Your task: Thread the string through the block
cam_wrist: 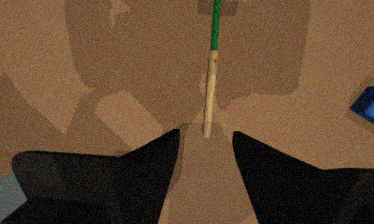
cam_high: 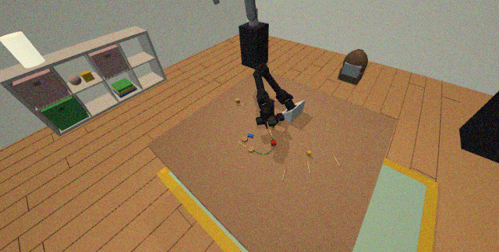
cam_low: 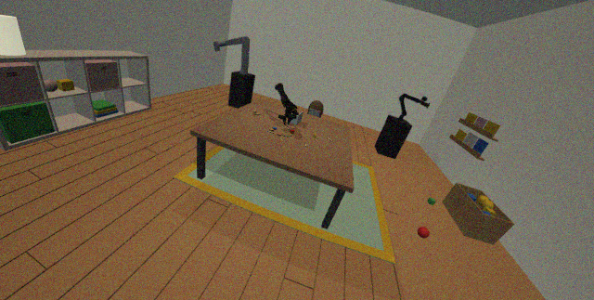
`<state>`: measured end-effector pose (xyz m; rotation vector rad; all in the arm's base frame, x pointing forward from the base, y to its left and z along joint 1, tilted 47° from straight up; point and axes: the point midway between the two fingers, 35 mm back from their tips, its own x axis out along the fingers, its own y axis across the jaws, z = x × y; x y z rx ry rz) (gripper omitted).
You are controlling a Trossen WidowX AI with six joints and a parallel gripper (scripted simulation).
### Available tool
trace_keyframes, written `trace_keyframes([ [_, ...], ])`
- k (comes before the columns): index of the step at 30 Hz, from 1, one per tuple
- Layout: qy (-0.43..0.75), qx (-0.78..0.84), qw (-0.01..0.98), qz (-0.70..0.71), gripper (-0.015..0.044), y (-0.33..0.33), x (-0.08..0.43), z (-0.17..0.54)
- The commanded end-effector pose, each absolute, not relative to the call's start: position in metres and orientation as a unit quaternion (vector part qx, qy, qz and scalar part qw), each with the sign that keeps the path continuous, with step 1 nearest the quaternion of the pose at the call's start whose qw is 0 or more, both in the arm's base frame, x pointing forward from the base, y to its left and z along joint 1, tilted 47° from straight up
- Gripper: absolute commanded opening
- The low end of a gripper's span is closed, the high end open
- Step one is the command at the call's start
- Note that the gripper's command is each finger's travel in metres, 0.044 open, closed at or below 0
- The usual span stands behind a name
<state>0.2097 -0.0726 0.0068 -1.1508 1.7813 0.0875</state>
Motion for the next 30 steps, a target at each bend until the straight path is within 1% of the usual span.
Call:
trace_keyframes([
  [1,0.729,-0.473,0.494,0.038,0.021,-0.037,0.216,0.041],
  [8,0.729,-0.473,0.493,0.038,0.021,-0.035,0.215,0.043],
  [14,0.728,-0.476,0.492,0.039,0.0368,-0.038,0.216,0.039],
  [17,0.728,-0.475,0.493,0.039,0.044,-0.024,0.218,0.053],
  [30,0.728,-0.477,0.491,0.038,0.044,-0.021,0.219,0.057],
])
